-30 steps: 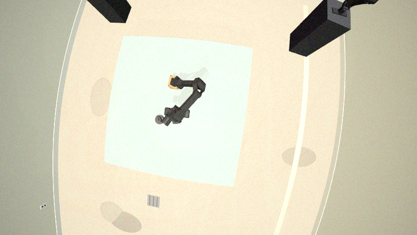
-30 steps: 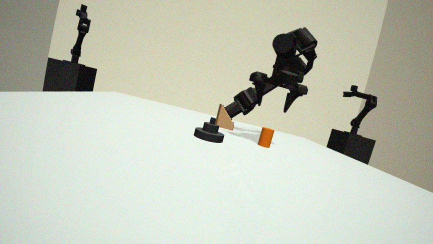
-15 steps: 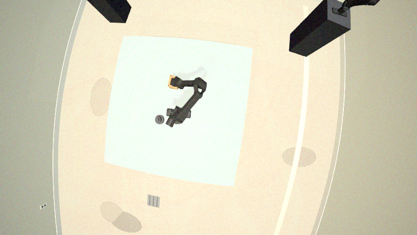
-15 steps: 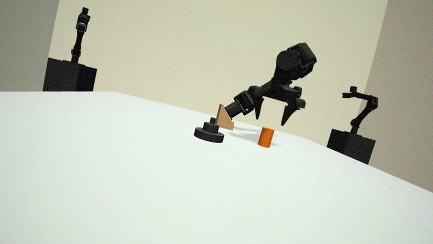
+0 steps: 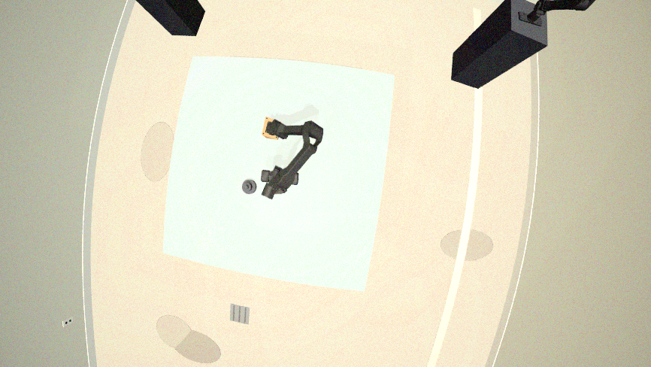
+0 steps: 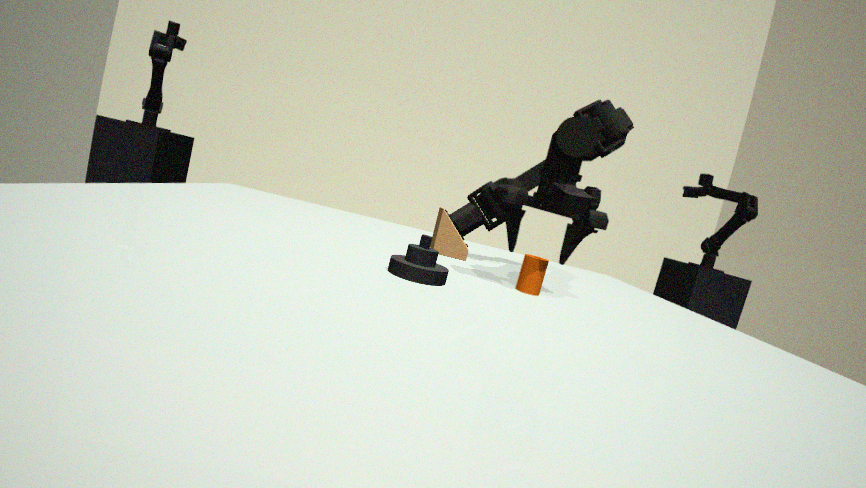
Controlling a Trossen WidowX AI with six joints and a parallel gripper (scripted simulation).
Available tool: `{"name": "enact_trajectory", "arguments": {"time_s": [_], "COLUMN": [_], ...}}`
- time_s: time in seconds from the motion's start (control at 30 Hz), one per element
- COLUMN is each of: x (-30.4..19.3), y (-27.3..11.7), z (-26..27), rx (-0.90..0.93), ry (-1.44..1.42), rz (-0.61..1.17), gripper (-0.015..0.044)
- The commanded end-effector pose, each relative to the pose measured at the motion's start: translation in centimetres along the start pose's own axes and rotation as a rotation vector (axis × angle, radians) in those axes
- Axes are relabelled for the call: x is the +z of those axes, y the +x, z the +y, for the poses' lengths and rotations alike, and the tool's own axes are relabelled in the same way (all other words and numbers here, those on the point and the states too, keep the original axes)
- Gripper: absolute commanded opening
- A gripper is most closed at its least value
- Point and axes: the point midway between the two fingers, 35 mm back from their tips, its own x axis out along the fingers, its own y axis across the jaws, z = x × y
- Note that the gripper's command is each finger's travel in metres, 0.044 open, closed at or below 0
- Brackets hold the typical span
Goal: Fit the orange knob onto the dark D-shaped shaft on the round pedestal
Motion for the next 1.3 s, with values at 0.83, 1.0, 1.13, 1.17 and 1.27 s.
{"name": "enact_trajectory", "arguments": {"time_s": [0.83, 1.0, 1.13, 1.17, 1.27], "x": [-0.4, -0.4, -0.4, -0.4, -0.4], "y": [4.8, 5.0, 5.0, 5.0, 5.0], "z": [0.2, 0.3, 0.3, 0.3, 0.3], "rx": [0.011, 0.011, 0.011, 0.011, 0.011], "ry": [0.007, 0.007, 0.007, 0.007, 0.007], "rz": [0.005, 0.005, 0.005, 0.005, 0.005], "gripper": [0.044, 0.0387, 0.0282, 0.0256, 0.0177]}}
